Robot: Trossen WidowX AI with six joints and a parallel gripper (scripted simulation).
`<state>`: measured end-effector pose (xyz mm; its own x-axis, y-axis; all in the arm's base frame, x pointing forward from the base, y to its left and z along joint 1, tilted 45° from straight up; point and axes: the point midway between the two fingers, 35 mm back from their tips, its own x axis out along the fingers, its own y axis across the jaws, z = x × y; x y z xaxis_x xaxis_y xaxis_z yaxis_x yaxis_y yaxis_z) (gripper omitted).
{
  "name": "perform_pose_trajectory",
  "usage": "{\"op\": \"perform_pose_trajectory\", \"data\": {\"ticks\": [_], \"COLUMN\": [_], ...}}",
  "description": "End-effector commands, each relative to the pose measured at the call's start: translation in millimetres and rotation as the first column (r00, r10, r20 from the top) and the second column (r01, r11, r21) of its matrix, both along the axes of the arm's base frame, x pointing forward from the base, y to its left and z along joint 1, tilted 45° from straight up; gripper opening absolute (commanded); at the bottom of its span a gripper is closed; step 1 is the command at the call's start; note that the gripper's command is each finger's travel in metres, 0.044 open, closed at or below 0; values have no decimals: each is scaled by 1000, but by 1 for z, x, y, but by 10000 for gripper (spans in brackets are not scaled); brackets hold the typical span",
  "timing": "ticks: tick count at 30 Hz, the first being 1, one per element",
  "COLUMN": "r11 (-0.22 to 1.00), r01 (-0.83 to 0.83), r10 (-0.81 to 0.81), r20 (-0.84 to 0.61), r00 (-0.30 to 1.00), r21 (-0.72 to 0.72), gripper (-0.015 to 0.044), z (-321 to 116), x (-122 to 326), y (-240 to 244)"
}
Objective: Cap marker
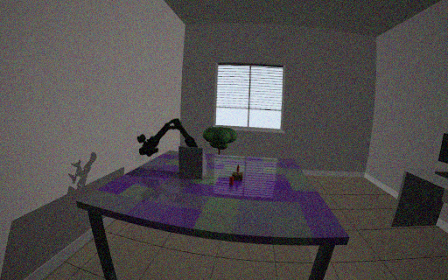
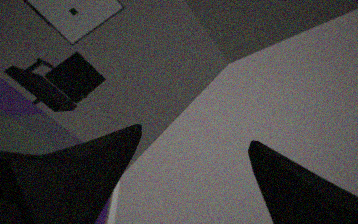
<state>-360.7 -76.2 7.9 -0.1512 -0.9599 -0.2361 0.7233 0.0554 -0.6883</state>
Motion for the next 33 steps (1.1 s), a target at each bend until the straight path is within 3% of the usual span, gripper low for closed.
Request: {"op": "perform_pose_trajectory", "data": {"ticks": [1, 7, 20, 33], "r11": [1000, 995, 895, 641], "r01": [2, 92, 415, 730], "r10": [-2, -91, -426, -760], "r20": [0, -6, 36, 63], "r00": [1000, 996, 904, 647], "r21": [1, 37, 165, 239], "gripper": [374, 235, 235, 235], "z": [0, 9, 44, 89], "x": [0, -13, -33, -15], "y": [1, 34, 145, 265]}}
